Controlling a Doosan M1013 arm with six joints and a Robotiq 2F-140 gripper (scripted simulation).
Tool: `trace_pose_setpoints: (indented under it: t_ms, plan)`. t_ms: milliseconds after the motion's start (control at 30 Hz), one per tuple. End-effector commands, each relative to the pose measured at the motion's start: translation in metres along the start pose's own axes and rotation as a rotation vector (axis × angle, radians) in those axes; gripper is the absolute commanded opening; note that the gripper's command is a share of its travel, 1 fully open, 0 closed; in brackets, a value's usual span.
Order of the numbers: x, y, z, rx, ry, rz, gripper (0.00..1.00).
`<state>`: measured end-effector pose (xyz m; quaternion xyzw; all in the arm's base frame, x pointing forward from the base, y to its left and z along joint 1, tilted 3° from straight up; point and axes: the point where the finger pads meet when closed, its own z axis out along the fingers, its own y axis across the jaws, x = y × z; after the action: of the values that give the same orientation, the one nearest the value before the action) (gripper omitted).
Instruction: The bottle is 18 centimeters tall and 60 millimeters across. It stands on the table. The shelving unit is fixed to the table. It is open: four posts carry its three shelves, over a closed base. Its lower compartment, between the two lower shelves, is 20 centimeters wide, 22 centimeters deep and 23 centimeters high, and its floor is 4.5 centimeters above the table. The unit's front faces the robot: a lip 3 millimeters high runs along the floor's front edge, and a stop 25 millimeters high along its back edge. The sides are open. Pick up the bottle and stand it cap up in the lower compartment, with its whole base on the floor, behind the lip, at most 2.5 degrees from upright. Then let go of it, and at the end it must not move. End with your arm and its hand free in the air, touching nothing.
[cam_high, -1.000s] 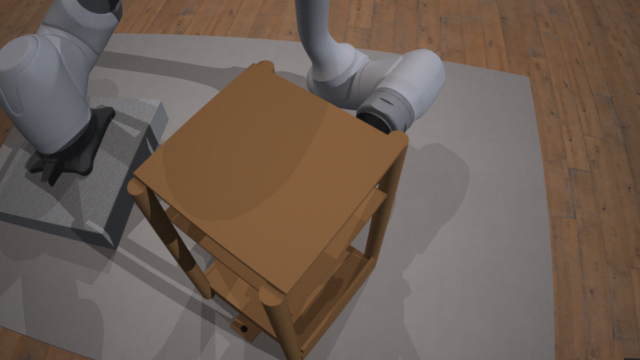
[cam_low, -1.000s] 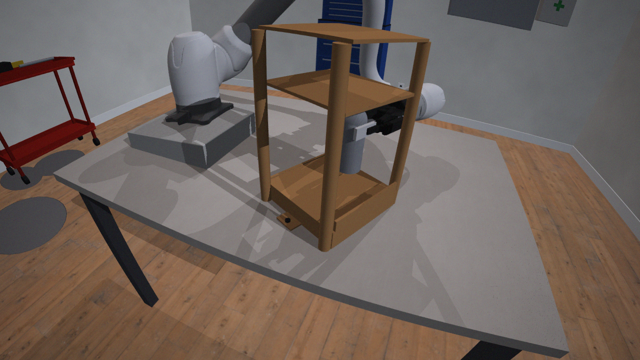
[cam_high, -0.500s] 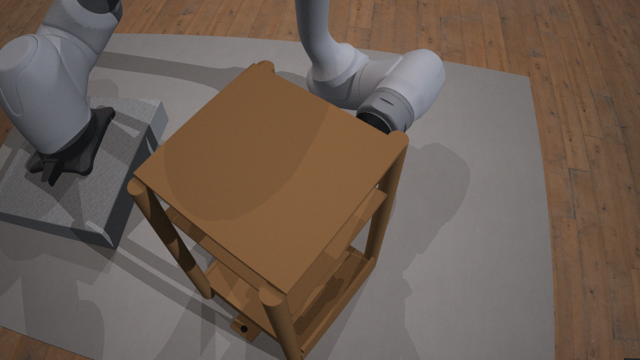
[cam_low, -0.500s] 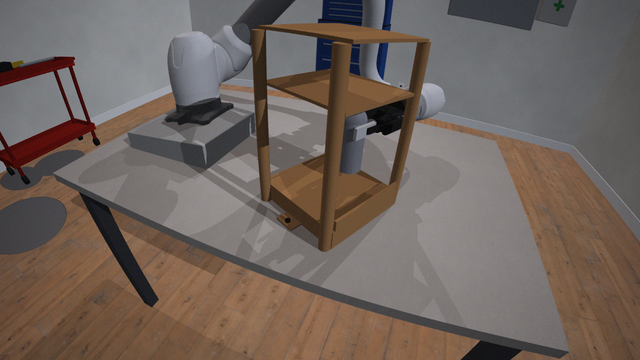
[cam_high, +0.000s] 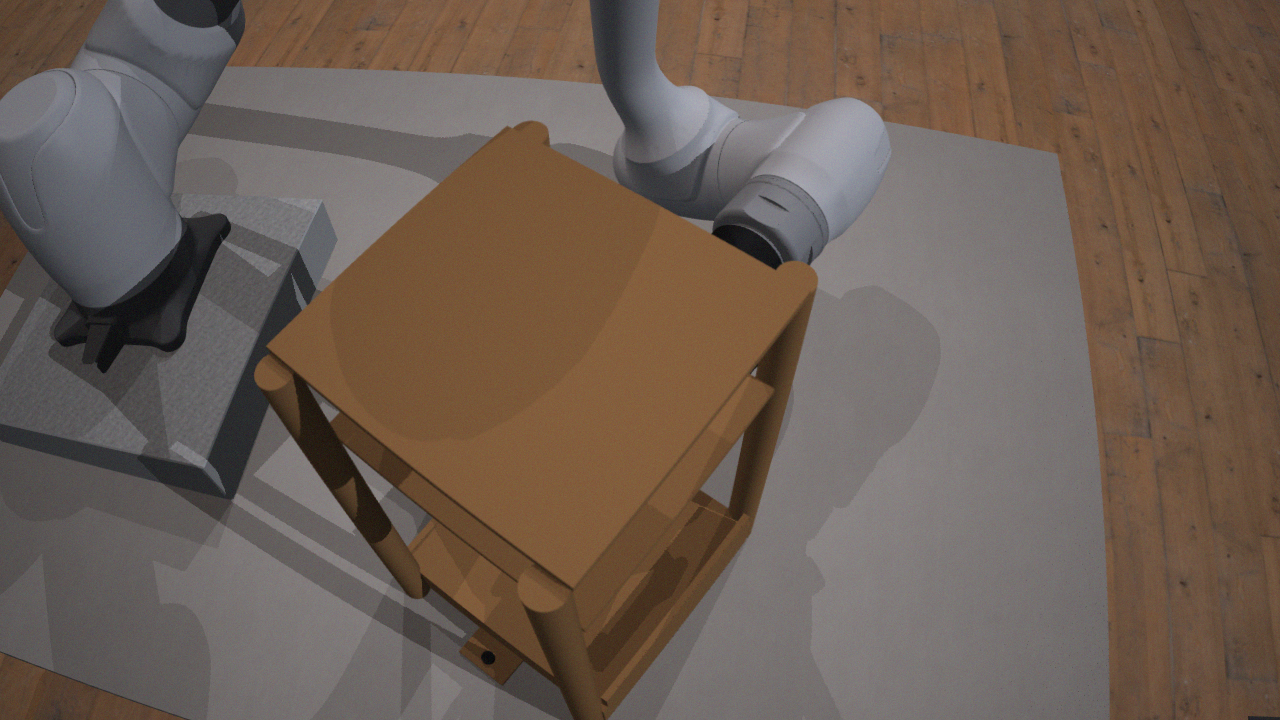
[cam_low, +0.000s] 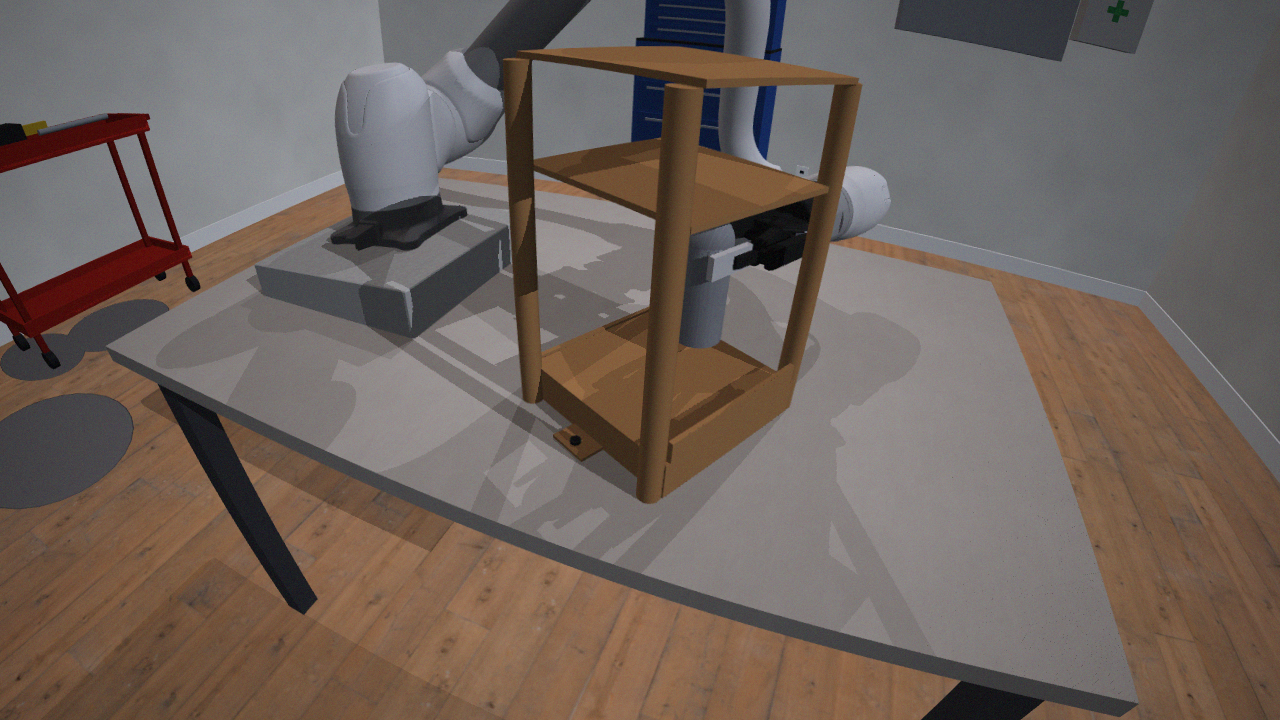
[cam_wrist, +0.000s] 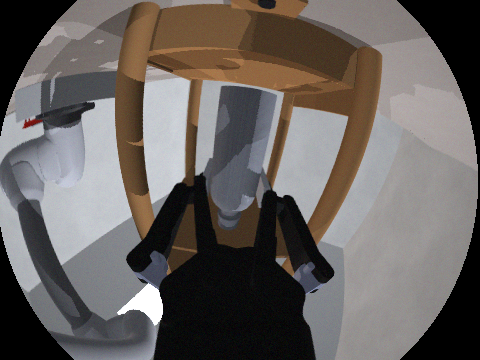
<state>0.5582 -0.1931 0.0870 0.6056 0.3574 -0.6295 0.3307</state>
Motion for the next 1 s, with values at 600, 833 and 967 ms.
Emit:
trace_pose_setpoints:
  t_ms: [600,833,967]
  plan:
    - [0.019,0.000,0.000,0.000,0.000,0.000,0.00]
    - [0.027,0.000,0.000,0.000,0.000,0.000,0.00]
    - [0.027,0.000,0.000,0.000,0.000,0.000,0.00]
